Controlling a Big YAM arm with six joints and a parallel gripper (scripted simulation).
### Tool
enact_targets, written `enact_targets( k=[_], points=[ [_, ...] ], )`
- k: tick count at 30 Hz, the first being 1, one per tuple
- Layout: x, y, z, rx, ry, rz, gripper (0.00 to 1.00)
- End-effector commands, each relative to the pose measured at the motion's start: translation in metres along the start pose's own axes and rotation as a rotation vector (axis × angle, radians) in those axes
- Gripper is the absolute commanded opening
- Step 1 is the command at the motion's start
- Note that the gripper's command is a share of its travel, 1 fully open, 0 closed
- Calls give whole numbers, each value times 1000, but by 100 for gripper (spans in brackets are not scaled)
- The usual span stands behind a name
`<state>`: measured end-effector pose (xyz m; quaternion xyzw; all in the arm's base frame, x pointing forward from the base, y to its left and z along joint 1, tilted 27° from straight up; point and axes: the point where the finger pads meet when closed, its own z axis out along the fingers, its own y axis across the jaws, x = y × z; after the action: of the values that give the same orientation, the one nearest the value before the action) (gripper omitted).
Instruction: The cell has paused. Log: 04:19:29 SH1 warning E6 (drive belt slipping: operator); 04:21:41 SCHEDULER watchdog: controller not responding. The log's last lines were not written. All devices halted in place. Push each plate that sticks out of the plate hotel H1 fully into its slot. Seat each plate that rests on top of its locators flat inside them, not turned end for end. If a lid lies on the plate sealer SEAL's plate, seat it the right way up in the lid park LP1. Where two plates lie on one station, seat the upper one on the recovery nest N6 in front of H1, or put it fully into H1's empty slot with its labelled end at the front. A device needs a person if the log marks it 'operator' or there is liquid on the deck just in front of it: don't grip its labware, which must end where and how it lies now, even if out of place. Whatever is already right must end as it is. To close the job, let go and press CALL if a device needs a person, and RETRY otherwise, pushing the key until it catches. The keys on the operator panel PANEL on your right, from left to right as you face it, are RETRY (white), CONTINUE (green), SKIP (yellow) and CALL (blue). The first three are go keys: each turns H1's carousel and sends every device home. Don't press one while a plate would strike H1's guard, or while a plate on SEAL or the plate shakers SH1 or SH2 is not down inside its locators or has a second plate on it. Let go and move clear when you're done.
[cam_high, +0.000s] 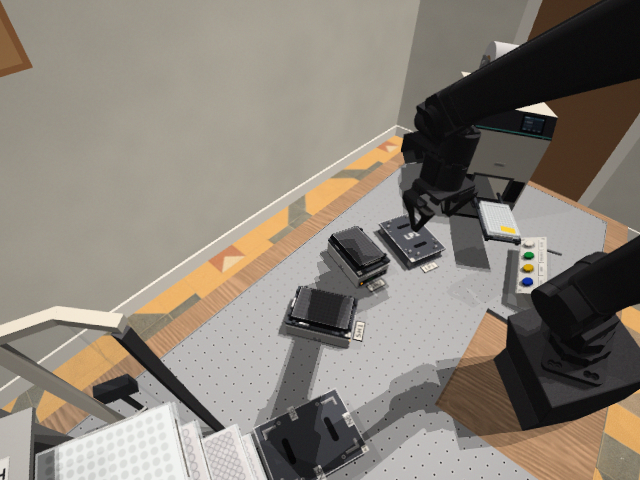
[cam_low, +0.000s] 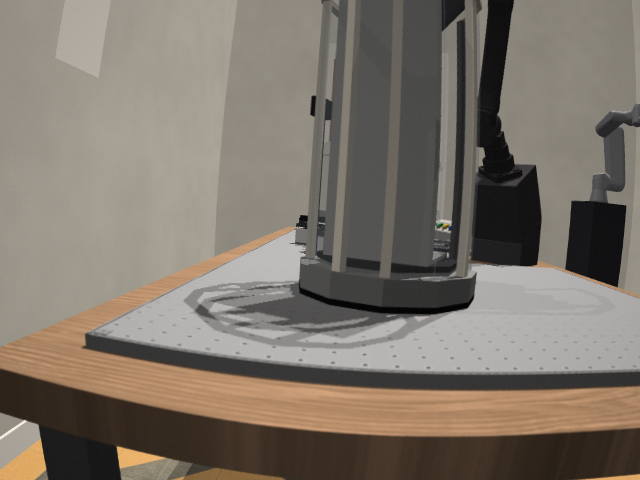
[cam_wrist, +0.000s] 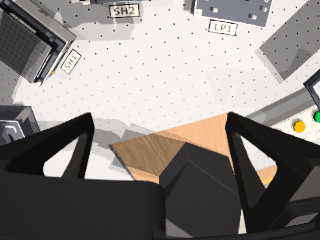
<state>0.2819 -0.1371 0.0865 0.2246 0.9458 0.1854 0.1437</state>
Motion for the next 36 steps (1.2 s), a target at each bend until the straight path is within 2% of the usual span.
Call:
enact_targets(
  k=[1, 5, 11, 13, 16, 36],
  points=[
    [-34, -11, -15, 10, -60, -45, 100],
    [-41, -23, -15, 11, -59, -45, 100],
    [-45, -45, -15, 8, -59, 177, 100],
    [-45, -45, -15, 8, -59, 177, 100],
    [-47, -55, -15, 7, -60, 277, 100],
    [-57, -117, -15, 10, -53, 267, 100]
  ],
)
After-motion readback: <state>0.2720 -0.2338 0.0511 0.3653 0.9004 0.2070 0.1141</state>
